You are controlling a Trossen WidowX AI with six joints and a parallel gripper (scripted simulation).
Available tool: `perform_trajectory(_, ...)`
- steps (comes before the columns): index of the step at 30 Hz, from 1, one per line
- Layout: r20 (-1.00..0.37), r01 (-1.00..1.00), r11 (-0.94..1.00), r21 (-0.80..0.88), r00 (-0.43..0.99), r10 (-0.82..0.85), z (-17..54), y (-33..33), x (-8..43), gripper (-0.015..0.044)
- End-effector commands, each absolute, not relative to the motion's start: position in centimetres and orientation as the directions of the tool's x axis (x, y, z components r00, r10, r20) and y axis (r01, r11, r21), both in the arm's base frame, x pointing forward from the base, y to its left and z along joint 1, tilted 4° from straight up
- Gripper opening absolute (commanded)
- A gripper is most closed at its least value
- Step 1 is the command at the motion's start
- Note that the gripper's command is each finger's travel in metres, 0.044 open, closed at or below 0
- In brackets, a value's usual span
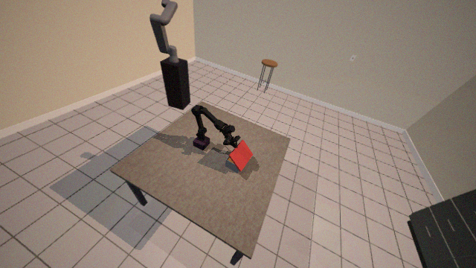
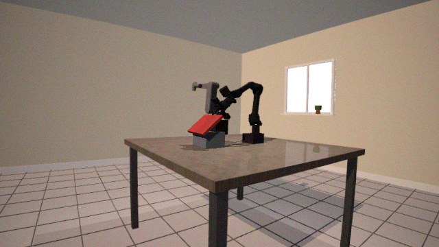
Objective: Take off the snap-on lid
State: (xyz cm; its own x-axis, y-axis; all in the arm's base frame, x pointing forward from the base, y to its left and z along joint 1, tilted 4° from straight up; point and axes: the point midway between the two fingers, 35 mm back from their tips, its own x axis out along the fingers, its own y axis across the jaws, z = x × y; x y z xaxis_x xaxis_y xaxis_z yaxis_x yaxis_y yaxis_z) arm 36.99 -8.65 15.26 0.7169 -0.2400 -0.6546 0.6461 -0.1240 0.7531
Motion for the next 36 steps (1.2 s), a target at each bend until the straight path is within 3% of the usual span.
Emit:
perform_trajectory(1, -0.639, 0.63, -0.123, 0.766, 0.729, -0.245, 16.6, -8.7, 37.4, 0.0)
perform_trajectory(36, -0.639, 0.63, -0.123, 0.766, 0.729, -0.245, 19.3, -8.6, 37.5, 0.0)
